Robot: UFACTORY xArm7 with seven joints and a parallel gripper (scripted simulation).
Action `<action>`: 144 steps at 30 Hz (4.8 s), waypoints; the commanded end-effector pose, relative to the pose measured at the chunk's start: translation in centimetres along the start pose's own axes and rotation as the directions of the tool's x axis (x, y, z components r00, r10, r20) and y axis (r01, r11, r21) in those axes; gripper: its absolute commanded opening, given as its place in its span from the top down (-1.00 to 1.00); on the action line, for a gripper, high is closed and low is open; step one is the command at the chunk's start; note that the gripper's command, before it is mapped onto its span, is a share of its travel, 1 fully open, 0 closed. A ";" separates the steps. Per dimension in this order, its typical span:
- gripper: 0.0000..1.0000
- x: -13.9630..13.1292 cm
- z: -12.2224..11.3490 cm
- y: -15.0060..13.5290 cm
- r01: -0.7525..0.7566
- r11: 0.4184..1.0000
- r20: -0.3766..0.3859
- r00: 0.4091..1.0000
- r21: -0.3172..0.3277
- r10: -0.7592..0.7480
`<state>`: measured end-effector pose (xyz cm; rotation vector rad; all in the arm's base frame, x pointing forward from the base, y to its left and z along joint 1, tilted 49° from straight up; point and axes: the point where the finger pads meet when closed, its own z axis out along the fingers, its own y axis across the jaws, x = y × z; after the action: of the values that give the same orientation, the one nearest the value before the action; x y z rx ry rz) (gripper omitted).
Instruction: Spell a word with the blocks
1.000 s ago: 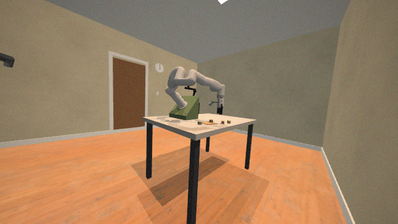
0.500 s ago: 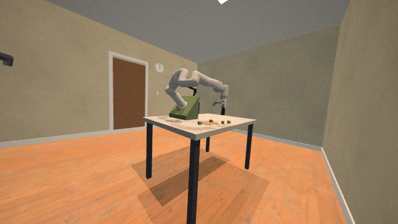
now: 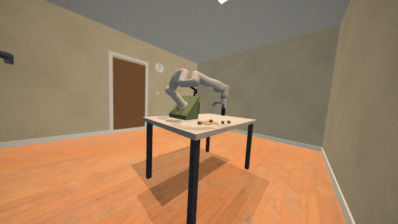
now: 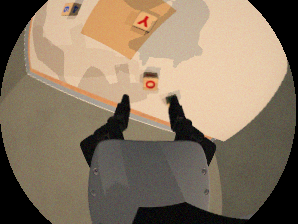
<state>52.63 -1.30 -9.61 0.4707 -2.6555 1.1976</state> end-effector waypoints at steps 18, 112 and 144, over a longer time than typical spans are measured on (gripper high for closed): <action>-0.37 -0.1 -0.3 0.1 0.000 1.000 0.005 1.000 -0.001 0.000; -0.37 -0.3 4.9 0.2 -0.001 1.000 0.005 1.000 -0.002 0.001; -0.37 -0.5 4.9 0.2 -0.001 1.000 0.005 1.000 -0.002 0.001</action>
<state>52.67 -5.05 -13.23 0.4694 -2.6558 1.1967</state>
